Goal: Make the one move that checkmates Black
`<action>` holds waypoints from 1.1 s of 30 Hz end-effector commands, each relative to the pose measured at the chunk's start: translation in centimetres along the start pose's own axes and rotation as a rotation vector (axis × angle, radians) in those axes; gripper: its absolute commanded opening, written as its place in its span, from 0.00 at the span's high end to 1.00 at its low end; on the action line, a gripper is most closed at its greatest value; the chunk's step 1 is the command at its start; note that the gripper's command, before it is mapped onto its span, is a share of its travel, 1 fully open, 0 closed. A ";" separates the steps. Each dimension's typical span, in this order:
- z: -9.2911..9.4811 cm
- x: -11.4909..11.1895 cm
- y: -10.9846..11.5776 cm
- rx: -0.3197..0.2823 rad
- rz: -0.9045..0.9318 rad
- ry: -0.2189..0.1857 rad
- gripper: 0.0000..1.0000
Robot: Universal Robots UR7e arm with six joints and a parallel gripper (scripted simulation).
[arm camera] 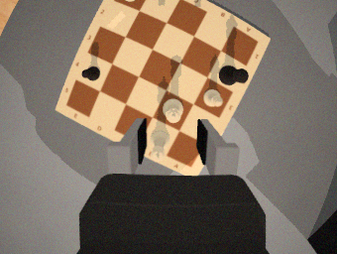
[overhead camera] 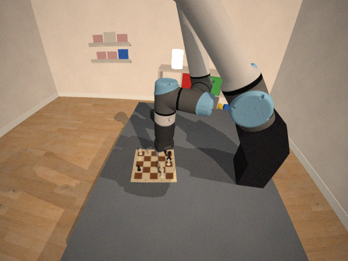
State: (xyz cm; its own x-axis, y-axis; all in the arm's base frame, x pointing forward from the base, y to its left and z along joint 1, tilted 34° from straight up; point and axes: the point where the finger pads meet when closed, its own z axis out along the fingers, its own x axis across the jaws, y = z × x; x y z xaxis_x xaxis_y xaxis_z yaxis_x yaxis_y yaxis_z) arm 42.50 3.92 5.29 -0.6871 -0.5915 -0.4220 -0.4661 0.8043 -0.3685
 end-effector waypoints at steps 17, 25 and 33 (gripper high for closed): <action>0.6 -0.1 0.0 0.000 -0.003 -0.001 0.21; 1.6 0.0 0.0 0.000 -0.003 -0.001 0.21; 2.5 0.0 0.0 0.000 -0.003 -0.001 0.21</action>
State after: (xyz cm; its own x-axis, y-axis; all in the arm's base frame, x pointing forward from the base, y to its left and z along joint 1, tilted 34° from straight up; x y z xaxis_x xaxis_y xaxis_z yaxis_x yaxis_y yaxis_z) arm 43.36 3.80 3.53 -0.6884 -0.5928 -0.4180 -0.4703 0.8035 -0.3649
